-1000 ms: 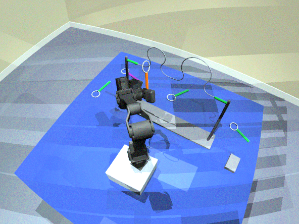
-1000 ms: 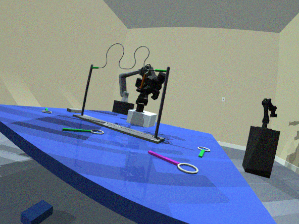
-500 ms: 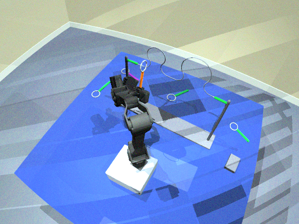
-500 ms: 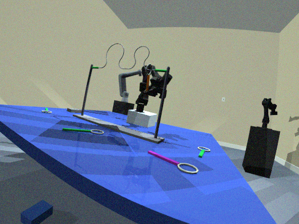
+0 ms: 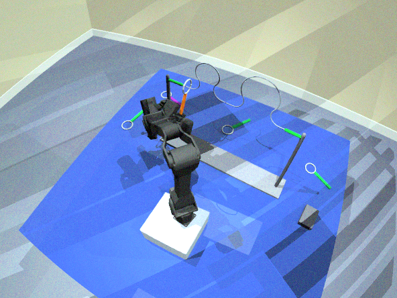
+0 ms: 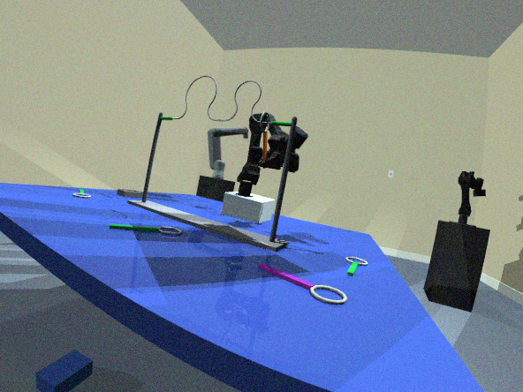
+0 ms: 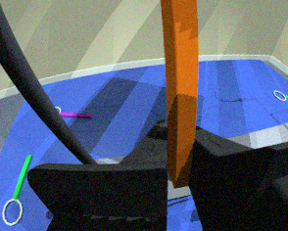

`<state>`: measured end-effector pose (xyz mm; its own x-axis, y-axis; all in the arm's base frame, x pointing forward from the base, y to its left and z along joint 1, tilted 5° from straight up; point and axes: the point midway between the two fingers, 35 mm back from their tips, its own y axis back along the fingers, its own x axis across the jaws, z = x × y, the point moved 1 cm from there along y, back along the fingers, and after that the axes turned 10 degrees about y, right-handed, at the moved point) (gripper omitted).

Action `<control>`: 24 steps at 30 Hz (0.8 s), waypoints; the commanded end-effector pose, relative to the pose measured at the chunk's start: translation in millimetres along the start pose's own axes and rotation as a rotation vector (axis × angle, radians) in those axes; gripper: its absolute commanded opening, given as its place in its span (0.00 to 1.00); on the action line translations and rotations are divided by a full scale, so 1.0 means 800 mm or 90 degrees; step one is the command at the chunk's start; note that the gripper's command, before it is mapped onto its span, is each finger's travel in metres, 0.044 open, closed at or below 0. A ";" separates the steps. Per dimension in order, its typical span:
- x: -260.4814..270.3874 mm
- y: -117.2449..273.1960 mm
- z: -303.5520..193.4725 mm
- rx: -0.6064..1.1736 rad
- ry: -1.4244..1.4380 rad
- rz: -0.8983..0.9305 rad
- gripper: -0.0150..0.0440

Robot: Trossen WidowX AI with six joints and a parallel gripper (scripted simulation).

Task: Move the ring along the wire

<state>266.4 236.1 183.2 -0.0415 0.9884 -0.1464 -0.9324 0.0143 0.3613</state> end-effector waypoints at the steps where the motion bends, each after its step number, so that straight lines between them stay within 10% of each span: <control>1: 0.008 0.000 -0.001 0.002 -0.003 0.001 0.00; 24: 0.037 0.004 0.005 0.001 -0.007 0.003 0.00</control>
<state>263.8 261.8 184.9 -0.0443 0.9904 -0.1308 -0.9318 0.0062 0.3629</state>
